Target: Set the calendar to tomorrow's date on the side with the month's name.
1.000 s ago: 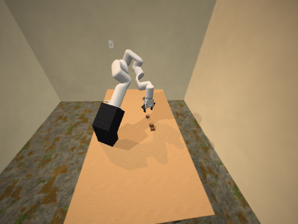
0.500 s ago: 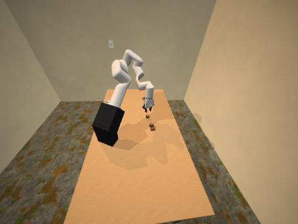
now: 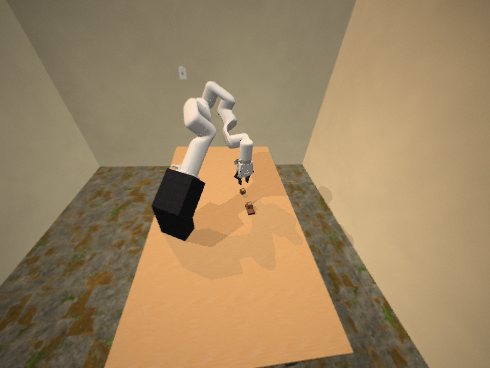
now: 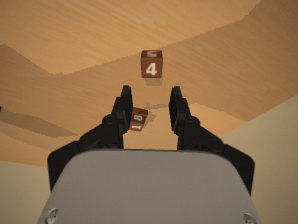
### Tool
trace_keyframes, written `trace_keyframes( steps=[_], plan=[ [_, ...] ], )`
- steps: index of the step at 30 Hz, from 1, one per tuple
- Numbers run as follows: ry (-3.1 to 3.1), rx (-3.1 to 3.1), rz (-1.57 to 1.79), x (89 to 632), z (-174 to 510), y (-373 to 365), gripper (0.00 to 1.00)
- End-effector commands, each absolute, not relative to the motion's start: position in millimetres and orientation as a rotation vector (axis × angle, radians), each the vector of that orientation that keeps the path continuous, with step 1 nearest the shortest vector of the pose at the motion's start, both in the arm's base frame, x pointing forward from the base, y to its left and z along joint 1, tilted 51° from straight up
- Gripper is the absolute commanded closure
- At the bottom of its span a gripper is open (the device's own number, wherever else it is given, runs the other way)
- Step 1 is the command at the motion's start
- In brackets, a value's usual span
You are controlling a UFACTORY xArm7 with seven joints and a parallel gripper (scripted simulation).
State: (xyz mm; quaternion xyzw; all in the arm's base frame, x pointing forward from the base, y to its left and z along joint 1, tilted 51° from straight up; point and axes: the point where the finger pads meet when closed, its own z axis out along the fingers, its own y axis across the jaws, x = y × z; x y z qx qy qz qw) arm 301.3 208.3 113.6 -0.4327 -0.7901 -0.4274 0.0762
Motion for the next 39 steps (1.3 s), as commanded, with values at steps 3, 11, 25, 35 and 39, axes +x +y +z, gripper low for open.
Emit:
trace_keyframes(
  steps=[3,11,25,35,39],
  plan=[
    [-2.368,-1.3,-1.283,301.7,113.9,207.6,0.51],
    [-2.367,-1.3,-1.283,302.1,112.8,208.9,0.51],
    [-2.367,-1.301,-1.282,305.2,104.7,218.9,0.51],
    [-2.367,-1.301,-1.282,308.4,96.4,229.0,0.51],
    [-2.367,-1.301,-1.282,309.9,92.4,234.0,0.51]
  ],
)
